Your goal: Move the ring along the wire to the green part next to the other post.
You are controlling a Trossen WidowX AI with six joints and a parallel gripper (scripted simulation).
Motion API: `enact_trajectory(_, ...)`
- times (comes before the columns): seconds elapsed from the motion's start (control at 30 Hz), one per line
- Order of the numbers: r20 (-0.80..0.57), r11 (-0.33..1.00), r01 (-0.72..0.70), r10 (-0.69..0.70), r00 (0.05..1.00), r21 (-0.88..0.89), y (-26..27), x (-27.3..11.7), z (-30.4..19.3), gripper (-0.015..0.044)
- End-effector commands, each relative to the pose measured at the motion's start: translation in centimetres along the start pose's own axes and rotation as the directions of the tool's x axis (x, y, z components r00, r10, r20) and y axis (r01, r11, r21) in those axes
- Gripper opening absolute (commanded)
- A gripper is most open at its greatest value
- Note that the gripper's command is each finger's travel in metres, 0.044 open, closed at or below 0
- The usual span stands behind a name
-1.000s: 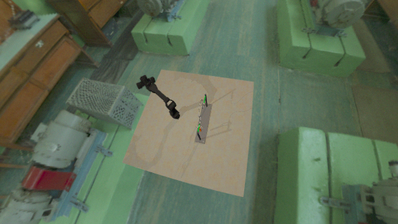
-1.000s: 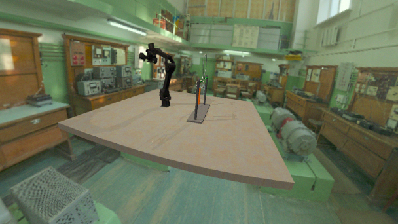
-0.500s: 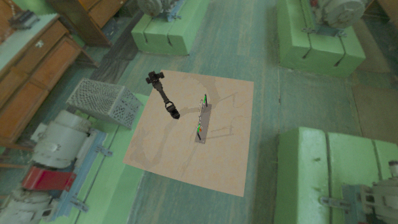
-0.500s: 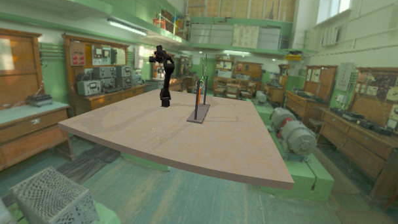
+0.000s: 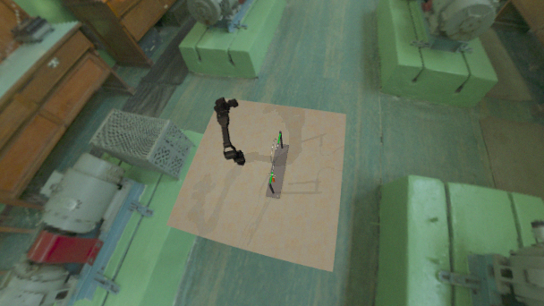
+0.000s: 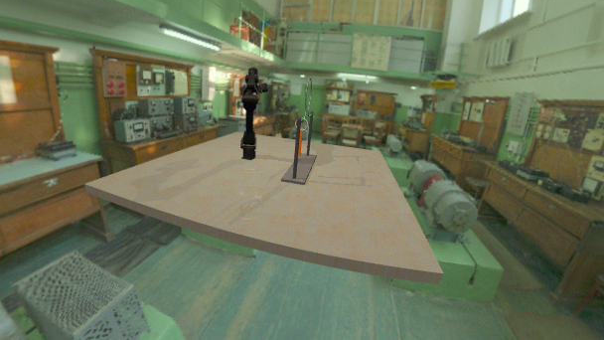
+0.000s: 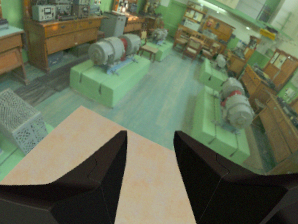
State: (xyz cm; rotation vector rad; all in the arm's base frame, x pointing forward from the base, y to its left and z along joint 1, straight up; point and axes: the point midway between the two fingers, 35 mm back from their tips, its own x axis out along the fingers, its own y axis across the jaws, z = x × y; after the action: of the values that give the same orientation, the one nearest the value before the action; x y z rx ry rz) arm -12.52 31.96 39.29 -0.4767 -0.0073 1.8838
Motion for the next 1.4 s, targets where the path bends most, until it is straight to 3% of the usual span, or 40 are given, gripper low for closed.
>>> enact_trajectory(0.0,-0.022,0.992,0.11,-0.112,0.994,-0.056,-3.7,-0.4,-1.4,0.016)
enact_trajectory(0.67,-0.15,0.82,0.474,-0.538,0.829,-0.322,-17.3,-6.1,-7.9,0.016)
enact_trajectory(1.03,-0.237,0.67,0.564,-0.72,0.653,-0.483,-22.6,-11.7,-11.9,0.016)
enact_trajectory(1.37,-0.318,0.541,0.563,-0.835,0.449,-0.625,-25.7,-17.8,-15.5,0.016)
